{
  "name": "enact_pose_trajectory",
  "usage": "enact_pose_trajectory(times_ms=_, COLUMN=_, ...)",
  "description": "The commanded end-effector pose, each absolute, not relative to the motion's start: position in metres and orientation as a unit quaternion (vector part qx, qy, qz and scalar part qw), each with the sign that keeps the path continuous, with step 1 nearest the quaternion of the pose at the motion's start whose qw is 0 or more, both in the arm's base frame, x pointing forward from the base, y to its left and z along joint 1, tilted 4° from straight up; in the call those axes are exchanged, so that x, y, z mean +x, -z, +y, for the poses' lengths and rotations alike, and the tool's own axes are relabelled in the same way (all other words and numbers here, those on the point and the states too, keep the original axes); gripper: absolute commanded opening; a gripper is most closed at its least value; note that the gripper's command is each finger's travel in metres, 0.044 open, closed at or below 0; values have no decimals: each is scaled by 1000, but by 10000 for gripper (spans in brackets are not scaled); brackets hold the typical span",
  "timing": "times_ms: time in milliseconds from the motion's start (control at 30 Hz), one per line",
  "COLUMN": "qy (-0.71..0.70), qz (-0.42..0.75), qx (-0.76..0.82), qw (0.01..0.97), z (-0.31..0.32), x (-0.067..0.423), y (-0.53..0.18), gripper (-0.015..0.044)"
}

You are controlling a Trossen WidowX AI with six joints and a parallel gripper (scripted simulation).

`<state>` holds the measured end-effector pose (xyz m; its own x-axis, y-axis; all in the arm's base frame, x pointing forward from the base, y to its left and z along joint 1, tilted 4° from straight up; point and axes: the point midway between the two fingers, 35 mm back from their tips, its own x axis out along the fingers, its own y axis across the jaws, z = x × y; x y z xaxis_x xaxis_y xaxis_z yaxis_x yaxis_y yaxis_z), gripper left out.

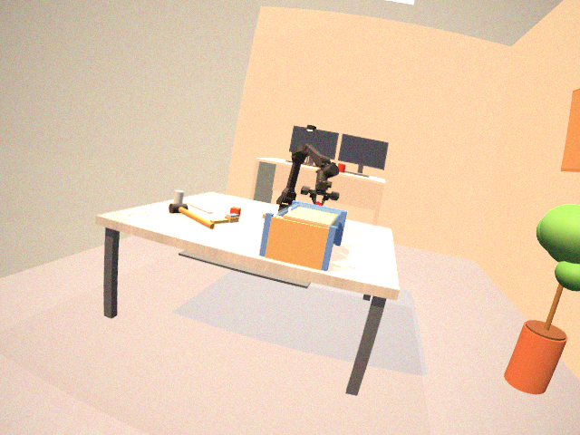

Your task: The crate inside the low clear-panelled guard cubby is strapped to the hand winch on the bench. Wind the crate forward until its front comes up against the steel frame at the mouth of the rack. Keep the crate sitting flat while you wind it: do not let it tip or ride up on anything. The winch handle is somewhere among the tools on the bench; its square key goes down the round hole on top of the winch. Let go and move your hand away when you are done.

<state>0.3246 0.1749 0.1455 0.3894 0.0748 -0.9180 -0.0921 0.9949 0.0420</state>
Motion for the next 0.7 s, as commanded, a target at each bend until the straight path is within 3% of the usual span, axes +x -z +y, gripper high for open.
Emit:
enact_pose_trajectory(times_ms=0, qy=-63, qz=551, qx=-3, qw=832, z=192, x=327, y=-144, gripper=0)
enact_pose_trajectory(times_ms=667, qy=-63, qz=551, qx=-2, qw=832, z=223, x=328, y=-146, gripper=0)
